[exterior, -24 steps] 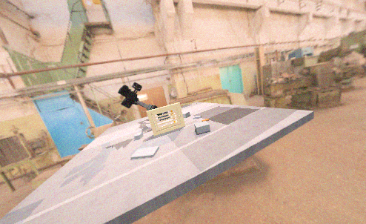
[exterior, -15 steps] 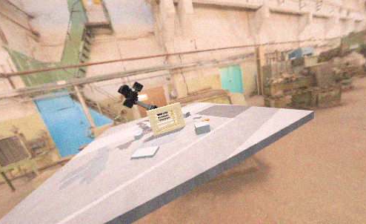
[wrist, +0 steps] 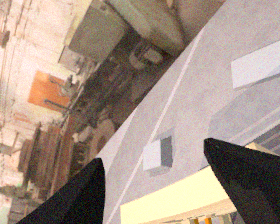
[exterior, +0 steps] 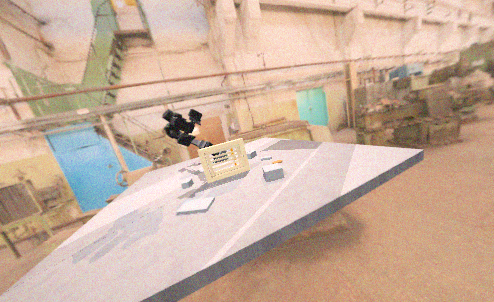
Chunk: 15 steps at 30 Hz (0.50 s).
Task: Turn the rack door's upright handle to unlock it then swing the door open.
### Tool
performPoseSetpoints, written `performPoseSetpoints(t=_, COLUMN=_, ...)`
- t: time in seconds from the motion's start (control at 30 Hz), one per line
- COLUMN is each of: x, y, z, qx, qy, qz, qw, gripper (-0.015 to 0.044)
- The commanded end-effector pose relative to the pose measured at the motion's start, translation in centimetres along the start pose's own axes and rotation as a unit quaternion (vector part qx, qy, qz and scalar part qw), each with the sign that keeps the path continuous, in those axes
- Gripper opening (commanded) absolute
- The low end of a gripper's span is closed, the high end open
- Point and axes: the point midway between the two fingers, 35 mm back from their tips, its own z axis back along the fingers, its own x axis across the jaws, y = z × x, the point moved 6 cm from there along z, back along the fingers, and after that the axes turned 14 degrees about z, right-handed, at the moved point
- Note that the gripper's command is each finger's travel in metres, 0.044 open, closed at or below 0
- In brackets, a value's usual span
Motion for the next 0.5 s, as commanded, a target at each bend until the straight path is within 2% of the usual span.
performPoseSetpoints(t=0.0, x=1.0, y=0.8, z=-1.5, qx=0.063, qy=0.008, qz=-0.011, qw=0.998, gripper=0.029)
performPoseSetpoints(t=0.47, x=4.0, y=3.3, z=-4.6, qx=0.222, qy=0.052, qz=-0.009, qw=0.974, gripper=0.029)
